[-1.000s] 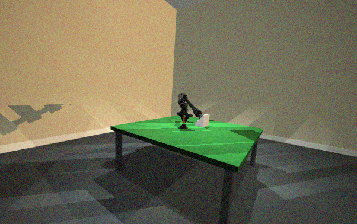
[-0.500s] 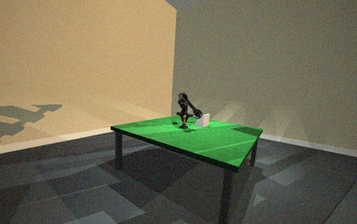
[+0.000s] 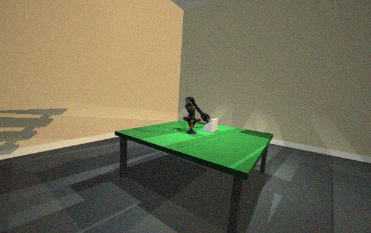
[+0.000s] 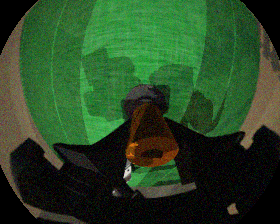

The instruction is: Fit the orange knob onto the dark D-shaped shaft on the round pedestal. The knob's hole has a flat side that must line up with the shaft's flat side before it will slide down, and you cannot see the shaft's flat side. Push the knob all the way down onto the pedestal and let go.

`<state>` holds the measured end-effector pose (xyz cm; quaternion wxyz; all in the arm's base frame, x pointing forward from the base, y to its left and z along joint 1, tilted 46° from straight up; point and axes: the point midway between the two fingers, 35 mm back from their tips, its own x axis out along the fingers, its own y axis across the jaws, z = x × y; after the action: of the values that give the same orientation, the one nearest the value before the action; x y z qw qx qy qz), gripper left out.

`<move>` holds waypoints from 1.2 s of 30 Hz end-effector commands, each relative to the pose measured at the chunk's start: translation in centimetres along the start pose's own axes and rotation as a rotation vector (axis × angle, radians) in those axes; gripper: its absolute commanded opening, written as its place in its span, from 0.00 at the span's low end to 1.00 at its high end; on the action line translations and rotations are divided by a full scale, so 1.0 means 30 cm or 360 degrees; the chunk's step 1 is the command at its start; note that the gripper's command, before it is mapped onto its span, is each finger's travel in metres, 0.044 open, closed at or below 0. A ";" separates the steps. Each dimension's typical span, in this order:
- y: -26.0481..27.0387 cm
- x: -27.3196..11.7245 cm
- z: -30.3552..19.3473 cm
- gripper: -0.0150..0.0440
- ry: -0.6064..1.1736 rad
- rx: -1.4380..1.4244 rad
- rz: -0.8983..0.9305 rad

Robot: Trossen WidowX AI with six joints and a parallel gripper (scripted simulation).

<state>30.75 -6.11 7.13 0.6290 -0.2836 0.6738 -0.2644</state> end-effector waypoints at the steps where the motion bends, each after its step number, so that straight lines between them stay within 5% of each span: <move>1: -0.001 0.001 -0.001 0.25 -0.0002 -0.0004 -0.0006; 36: 0.001 0.002 0.000 0.25 -0.0001 -0.0337 -0.0006</move>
<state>30.70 -6.04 7.13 0.5965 -0.3468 0.6966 -0.1966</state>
